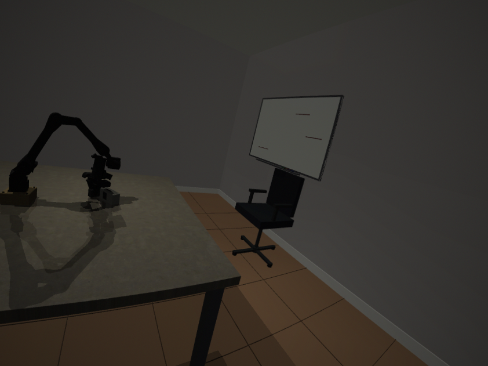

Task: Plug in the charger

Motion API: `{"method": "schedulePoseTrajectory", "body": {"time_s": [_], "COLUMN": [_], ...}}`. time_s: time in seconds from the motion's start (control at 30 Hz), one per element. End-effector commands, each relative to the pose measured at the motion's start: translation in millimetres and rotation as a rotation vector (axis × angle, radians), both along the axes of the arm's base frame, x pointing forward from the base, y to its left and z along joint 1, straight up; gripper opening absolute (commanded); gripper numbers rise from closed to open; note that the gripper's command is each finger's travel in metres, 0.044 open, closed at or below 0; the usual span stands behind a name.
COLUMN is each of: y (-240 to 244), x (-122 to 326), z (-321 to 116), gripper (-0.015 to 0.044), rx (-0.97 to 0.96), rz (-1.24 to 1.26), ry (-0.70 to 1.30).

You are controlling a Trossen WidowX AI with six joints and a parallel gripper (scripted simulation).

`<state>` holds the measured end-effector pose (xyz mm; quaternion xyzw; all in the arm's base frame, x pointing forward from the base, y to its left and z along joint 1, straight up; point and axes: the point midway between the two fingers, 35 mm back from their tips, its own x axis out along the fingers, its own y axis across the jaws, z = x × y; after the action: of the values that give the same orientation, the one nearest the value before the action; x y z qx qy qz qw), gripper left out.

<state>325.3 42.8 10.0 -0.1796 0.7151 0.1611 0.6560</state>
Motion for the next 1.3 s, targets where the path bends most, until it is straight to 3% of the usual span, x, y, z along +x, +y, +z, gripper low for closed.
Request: {"method": "schedulePoseTrajectory", "body": {"time_s": [0.0, 0.3, 1.27], "y": [0.1, 0.1, -3.4], "x": [0.6, 0.6, -6.0], "z": [0.0, 0.0, -0.3], "gripper": [0.021, 0.044, 0.044], "rx": [0.0, 0.0, 0.008], "rz": [0.0, 0.0, 0.003], "ry": [-0.003, -0.003, -0.021]}}
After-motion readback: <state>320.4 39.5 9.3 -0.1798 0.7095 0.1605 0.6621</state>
